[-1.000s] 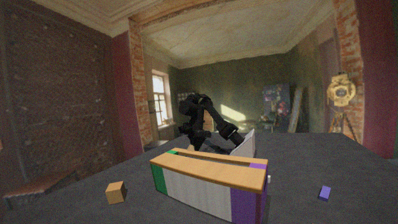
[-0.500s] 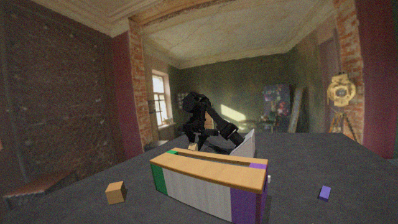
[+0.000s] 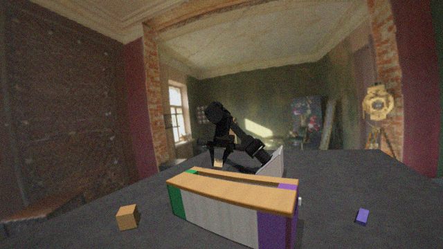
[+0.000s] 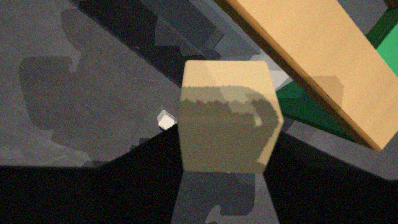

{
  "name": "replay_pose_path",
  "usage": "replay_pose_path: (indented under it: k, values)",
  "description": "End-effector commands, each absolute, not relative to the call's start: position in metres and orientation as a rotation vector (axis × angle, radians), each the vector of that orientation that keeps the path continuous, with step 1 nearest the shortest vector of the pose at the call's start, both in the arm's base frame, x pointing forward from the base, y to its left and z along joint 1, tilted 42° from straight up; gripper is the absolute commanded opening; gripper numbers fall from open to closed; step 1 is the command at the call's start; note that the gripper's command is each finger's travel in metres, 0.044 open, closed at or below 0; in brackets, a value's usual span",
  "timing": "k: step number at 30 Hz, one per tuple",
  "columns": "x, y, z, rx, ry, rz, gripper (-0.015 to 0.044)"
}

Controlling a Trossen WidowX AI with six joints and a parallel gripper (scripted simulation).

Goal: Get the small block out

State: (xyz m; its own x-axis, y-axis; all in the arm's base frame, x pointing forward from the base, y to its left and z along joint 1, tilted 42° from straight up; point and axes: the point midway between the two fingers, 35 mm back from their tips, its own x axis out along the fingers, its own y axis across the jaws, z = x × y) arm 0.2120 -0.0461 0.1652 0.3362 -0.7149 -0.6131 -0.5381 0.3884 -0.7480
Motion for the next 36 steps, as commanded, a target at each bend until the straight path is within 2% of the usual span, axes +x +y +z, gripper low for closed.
replay_pose_path:
  k: [1, 36]
  values:
    - [0.214, -0.041, 0.170, -1.456, 1.355, -0.047, 0.0000]
    - [0.215, -0.012, 0.189, -2.749, 1.408, 1.051, 0.0000]
